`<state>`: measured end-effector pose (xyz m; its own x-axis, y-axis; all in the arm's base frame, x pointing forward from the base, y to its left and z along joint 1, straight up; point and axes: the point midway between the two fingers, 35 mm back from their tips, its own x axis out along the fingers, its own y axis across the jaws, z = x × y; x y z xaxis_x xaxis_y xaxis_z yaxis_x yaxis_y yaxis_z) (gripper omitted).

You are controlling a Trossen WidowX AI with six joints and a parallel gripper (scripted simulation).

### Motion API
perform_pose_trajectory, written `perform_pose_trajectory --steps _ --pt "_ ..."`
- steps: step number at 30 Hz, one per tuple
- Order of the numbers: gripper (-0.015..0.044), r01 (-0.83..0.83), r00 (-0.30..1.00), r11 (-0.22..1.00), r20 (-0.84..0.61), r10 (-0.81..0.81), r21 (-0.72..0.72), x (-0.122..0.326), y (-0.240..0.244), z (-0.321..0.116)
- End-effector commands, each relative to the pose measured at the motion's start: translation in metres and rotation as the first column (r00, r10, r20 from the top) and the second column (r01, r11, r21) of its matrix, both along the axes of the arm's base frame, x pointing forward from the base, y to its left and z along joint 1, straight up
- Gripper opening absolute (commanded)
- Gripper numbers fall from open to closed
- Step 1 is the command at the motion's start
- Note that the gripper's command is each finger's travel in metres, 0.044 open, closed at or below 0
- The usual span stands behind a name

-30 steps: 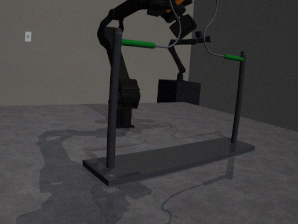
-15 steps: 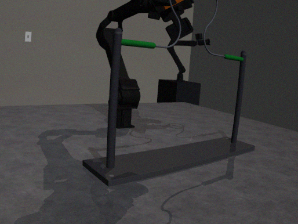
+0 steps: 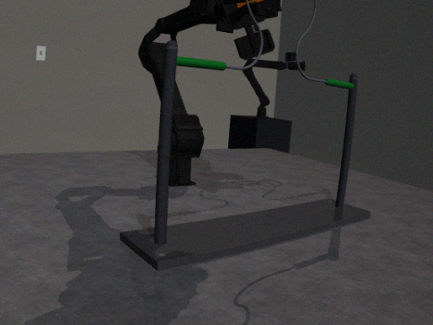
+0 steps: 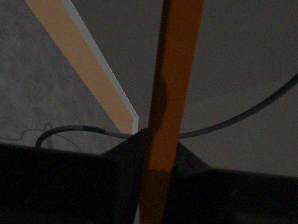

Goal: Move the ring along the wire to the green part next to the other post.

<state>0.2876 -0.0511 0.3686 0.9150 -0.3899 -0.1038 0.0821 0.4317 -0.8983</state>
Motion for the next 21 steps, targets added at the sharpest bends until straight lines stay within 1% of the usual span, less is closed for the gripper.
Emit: perform_pose_trajectory --steps 1,21 --pt "-0.0150 0.004 1.000 0.999 0.005 -0.003 -0.044 -0.0010 -0.0012 0.0011" --pt "-0.0150 0.009 1.000 0.957 0.025 -0.002 -0.291 -0.0009 -0.0040 0.0097"
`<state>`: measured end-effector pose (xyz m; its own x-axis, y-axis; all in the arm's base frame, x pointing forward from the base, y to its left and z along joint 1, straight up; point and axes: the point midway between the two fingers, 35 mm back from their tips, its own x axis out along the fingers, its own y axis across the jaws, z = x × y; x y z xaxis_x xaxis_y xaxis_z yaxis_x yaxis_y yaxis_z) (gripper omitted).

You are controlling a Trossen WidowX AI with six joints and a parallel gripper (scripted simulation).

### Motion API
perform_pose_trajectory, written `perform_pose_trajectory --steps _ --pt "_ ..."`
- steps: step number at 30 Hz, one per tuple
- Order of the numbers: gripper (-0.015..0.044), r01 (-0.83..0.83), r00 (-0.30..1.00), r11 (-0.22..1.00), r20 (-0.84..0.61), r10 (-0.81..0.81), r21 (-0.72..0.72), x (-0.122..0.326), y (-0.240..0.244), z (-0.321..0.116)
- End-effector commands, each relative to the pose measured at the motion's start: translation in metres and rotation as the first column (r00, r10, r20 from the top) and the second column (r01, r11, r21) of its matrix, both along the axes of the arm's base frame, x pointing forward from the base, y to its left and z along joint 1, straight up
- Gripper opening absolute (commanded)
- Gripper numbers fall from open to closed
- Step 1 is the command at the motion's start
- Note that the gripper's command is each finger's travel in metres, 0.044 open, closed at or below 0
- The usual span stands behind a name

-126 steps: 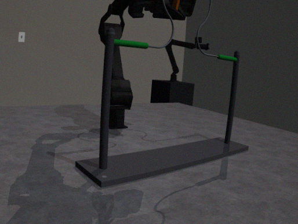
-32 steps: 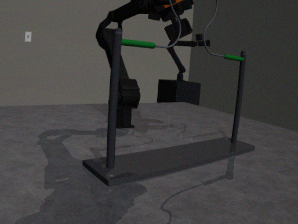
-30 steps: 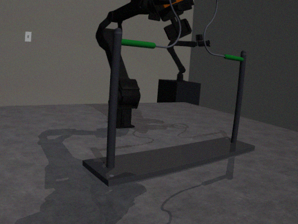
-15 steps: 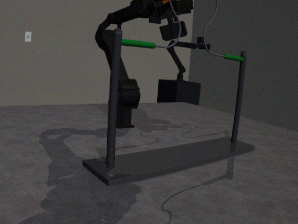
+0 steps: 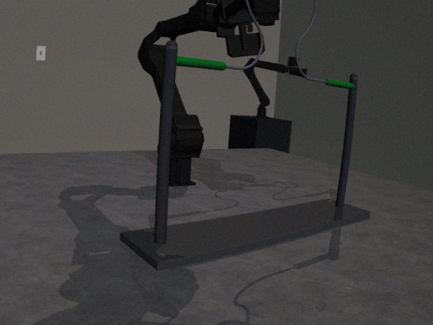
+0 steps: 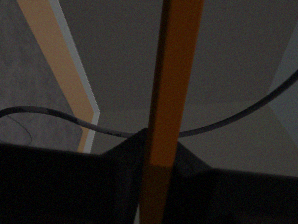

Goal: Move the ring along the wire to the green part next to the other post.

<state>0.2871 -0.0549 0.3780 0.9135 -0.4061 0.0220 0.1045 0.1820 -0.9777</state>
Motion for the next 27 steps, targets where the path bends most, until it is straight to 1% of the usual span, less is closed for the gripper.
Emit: perform_pose_trajectory --steps 1,14,27 --pt "-0.0150 0.000 1.000 0.999 0.003 0.000 -0.044 0.000 0.000 0.001" --pt "-0.0150 0.004 1.000 0.979 0.015 0.000 -0.206 0.000 -0.001 0.007" --pt "-0.0150 0.009 1.000 0.932 0.027 0.000 -0.363 0.000 -0.001 0.012"
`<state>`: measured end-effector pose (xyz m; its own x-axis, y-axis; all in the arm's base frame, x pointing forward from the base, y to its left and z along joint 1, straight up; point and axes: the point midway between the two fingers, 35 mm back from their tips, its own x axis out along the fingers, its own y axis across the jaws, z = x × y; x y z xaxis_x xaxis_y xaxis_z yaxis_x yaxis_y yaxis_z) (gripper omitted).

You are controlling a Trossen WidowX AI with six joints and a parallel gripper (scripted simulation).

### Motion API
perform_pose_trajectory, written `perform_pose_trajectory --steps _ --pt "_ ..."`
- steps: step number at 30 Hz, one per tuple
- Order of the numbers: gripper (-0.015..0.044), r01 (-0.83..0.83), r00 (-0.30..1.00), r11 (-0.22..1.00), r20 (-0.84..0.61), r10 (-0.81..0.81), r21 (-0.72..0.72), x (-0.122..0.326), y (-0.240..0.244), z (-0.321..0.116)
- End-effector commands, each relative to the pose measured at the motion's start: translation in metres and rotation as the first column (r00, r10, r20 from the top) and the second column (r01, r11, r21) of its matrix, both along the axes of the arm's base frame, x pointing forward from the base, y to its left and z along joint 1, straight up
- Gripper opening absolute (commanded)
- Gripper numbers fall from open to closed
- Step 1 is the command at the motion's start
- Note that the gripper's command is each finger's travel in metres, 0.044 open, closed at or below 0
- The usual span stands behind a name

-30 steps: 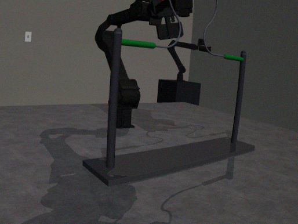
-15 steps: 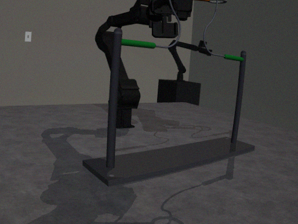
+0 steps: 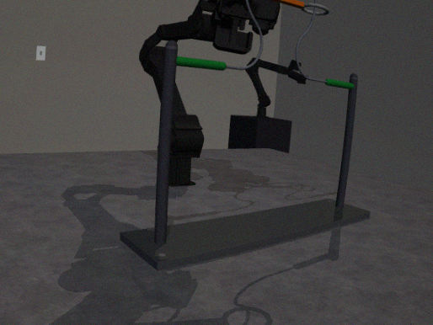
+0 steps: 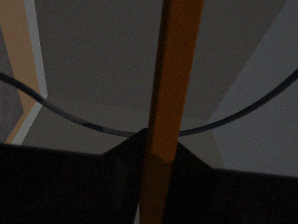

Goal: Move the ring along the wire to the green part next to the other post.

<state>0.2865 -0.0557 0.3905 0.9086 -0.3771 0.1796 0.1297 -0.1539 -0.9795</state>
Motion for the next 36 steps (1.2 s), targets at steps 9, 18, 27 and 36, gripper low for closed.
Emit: perform_pose_trajectory --steps 9,18,27,36 --pt "-0.0150 0.002 1.000 0.989 0.009 0.000 -0.145 0.000 0.001 0.004" --pt "-0.0150 0.006 1.000 0.967 0.018 -0.001 -0.256 0.000 0.002 0.008" --pt "-0.0150 0.010 1.000 0.932 0.026 -0.001 -0.362 0.000 0.004 0.011" --pt "-0.0150 0.016 0.999 0.890 0.034 0.000 -0.455 0.000 0.005 0.014"
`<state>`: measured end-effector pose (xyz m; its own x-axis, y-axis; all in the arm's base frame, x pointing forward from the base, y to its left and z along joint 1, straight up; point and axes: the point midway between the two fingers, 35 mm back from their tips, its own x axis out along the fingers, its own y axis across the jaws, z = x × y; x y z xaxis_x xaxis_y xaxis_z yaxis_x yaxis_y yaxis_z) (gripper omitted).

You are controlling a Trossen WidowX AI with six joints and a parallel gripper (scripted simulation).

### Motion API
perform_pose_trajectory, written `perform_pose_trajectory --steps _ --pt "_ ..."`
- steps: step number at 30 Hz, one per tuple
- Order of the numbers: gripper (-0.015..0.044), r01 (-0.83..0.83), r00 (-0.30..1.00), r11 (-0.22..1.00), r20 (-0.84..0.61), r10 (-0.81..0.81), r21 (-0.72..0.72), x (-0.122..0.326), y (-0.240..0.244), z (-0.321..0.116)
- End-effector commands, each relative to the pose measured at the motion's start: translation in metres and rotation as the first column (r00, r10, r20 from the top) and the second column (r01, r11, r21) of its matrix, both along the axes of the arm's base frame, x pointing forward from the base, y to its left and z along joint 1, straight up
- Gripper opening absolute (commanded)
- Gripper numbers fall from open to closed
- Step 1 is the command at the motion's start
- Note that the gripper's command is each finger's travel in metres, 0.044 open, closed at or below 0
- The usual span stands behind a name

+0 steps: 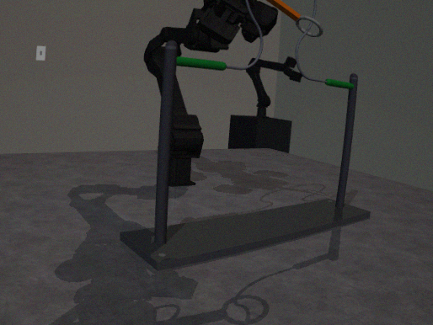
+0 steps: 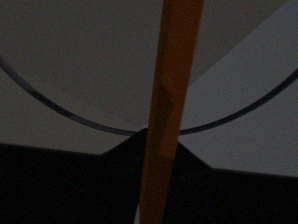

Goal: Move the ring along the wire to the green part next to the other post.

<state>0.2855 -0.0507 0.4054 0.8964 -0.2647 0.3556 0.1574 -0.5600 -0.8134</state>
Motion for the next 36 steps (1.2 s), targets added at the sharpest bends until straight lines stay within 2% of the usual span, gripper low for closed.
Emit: perform_pose_trajectory --steps 1,11,18,30,36 --pt "-0.0150 0.000 1.000 0.999 0.000 0.000 -0.039 0.001 0.001 -0.001" --pt "-0.0150 0.002 1.000 0.994 0.005 -0.001 -0.108 0.001 -0.001 -0.002" --pt "-0.0150 0.002 1.000 0.995 0.005 -0.001 -0.103 0.001 -0.006 -0.008" --pt "-0.0150 0.026 1.000 1.000 0.012 -0.026 0.014 -0.001 -0.020 -0.027" --pt "-0.0150 0.070 0.997 0.987 0.022 -0.074 0.148 -0.006 -0.028 -0.048"
